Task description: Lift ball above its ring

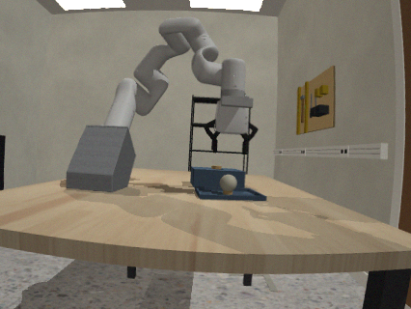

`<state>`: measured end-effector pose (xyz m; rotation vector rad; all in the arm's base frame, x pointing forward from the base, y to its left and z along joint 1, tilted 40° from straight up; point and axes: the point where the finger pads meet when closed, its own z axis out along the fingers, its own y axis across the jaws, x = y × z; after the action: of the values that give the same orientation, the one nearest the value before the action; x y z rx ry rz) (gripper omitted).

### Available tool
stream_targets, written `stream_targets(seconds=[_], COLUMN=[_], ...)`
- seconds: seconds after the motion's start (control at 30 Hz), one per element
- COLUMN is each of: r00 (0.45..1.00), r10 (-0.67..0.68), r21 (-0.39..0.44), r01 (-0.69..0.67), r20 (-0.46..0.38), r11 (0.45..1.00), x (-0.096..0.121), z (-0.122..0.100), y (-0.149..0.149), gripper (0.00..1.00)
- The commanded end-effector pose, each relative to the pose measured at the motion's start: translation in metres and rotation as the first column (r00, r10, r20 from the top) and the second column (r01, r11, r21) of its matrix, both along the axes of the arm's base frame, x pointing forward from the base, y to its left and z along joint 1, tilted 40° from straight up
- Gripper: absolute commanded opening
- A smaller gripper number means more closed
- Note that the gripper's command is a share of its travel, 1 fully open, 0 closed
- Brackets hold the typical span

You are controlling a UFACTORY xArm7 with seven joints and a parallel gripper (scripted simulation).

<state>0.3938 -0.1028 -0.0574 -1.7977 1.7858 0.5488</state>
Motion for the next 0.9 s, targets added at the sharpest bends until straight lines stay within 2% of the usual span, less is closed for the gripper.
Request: stream_targets(seconds=[0.0,0.07,0.2,0.27,0.7,0.73,0.87], r00=[1.000,1.000,1.000,1.000,1.000,1.000,1.000], r10=[-0.001,-0.001,-0.001,-0.002,-0.002,-0.002,-0.002], r21=[-0.003,-0.003,-0.003,-0.003,-0.003,-0.003,-0.003], r01=[0.001,0.001,0.001,0.002,0.002,0.002,0.002], r20=[0.003,0.004,0.004,0.003,0.003,0.003,0.003], r11=[1.000,1.000,1.000,1.000,1.000,1.000,1.000], x=[0.002,0.003,0.009,0.010,0.010,0.010,0.010], z=[-0.002,-0.009,-0.056,-0.072,-0.076,-0.076,-0.076], y=[0.001,0.007,0.045,0.059,0.061,0.061,0.061], gripper=[1.00,1.00,1.00,1.00,1.00,0.00,0.00])
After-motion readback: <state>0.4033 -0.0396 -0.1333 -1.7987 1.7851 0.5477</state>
